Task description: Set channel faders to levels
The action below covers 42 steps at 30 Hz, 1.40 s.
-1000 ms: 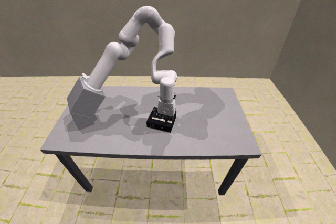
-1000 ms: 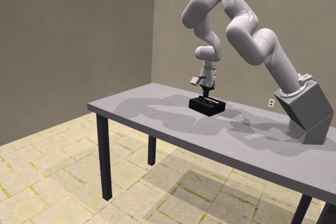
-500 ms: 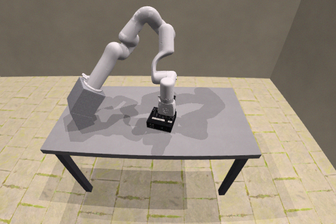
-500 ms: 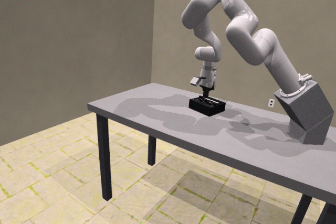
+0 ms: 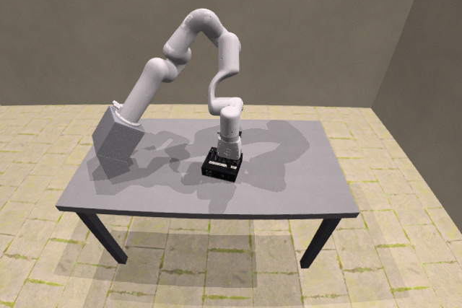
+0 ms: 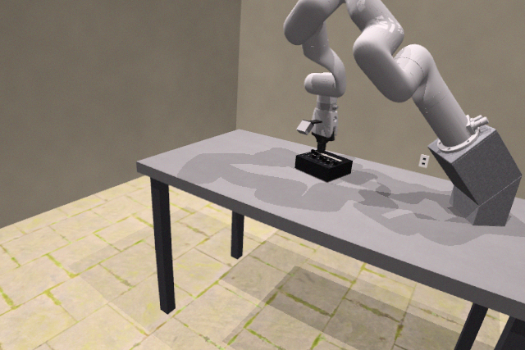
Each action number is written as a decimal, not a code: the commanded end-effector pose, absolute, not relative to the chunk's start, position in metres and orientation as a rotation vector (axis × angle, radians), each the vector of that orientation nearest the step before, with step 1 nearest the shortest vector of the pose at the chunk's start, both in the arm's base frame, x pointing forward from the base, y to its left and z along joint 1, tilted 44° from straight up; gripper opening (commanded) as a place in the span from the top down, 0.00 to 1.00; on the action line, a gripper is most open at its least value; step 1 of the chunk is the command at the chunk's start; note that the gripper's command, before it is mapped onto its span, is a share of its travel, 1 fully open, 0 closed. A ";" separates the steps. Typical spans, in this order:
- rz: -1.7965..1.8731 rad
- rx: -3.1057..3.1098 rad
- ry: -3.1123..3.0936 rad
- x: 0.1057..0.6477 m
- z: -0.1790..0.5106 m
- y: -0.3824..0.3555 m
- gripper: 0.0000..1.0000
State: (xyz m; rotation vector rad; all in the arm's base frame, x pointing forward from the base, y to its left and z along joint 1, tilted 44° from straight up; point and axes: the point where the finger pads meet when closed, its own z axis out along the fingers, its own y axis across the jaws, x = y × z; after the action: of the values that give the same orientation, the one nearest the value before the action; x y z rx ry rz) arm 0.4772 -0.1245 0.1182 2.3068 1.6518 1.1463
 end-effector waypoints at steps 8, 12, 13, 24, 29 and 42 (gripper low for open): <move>1.147 2.305 1.650 0.478 0.122 -0.121 1.00; 1.147 2.305 1.650 0.479 0.123 -0.119 1.00; 1.147 2.305 1.650 0.479 0.123 -0.119 1.00; 1.147 2.305 1.650 0.479 0.125 -0.115 1.00; 1.147 2.305 1.650 0.479 0.126 -0.114 1.00; 1.147 2.305 1.650 0.479 0.126 -0.114 1.00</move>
State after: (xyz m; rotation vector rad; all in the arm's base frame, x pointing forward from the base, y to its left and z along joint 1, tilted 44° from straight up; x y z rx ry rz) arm 0.4790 -0.1129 0.1253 2.3069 1.6517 1.1460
